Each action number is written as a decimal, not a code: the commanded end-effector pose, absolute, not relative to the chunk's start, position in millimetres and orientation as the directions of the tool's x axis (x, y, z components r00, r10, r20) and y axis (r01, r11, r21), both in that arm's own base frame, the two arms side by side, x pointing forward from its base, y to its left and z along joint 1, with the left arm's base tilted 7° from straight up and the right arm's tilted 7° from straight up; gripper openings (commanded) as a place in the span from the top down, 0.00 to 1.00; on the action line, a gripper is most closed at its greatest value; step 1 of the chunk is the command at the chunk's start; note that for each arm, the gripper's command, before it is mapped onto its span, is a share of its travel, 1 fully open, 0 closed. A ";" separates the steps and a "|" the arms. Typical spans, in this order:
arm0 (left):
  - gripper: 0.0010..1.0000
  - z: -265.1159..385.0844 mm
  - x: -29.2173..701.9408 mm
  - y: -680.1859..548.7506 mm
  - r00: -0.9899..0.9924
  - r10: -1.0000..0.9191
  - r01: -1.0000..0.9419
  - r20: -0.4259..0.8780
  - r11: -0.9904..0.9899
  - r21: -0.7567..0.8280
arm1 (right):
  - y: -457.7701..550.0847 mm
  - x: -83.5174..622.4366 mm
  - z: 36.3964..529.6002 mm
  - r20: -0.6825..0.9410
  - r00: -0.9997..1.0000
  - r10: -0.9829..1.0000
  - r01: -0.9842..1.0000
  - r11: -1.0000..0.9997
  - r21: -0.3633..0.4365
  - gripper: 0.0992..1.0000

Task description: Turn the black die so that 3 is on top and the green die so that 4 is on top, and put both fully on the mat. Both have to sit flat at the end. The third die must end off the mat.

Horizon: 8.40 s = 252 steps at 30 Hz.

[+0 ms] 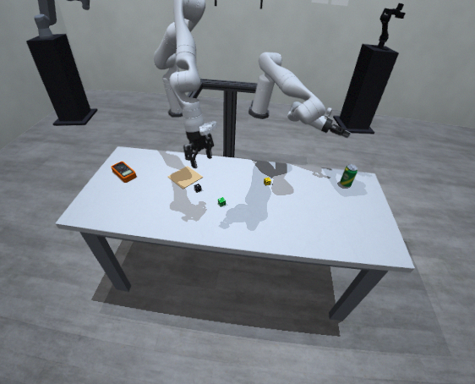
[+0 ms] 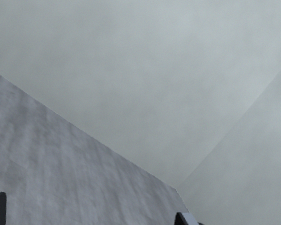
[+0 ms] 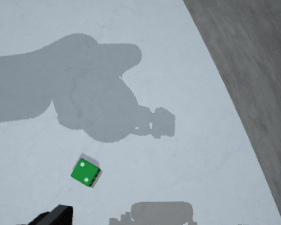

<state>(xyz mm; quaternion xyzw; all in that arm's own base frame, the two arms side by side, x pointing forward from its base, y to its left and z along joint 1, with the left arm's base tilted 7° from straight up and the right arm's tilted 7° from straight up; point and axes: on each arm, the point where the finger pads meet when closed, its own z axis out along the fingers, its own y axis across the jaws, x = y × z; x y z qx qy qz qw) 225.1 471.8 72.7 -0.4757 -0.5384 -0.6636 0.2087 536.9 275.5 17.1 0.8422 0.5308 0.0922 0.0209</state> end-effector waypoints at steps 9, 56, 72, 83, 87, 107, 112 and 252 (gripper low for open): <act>0.00 73.4 225.2 471.9 -0.461 0.234 0.789 0.856 -0.334 0.516 | 276.0 537.4 18.3 0.135 0.419 0.898 0.890 -0.436 0.134 0.00; 0.00 60.6 241.7 415.9 -0.457 0.306 0.805 0.835 -0.259 0.535 | 48.0 576.0 64.9 0.105 0.354 0.929 0.924 -0.365 0.117 0.00; 0.00 46.1 263.0 356.8 -0.468 0.371 0.815 0.802 -0.170 0.554 | -95.4 552.2 96.7 0.091 0.302 0.949 0.942 -0.311 0.122 0.00; 0.00 29.8 284.1 289.7 -0.473 0.446 0.826 0.760 -0.074 0.558 | -151.7 531.6 110.1 0.083 0.278 0.957 0.949 -0.287 0.127 0.00; 0.00 27.1 288.5 278.1 -0.476 0.457 0.828 0.751 -0.056 0.559 | -168.8 523.9 114.4 0.080 0.271 0.959 0.952 -0.279 0.129 0.00; 0.00 -3.5 329.6 151.5 -0.498 0.579 0.837 0.646 0.125 0.533 | -260.9 468.3 138.9 0.056 0.227 0.972 0.963 -0.232 0.139 0.00; 0.00 -12.8 342.4 111.6 -0.507 0.612 0.837 0.607 0.181 0.517 | -283.4 450.4 145.5 0.048 0.215 0.975 0.965 -0.219 0.141 0.00; 0.00 -149.5 490.8 -337.0 -0.666 0.742 0.746 0.083 0.658 0.101 | -457.2 4.4 259.0 -0.130 -0.008 0.992 1.000 0.009 0.007 0.00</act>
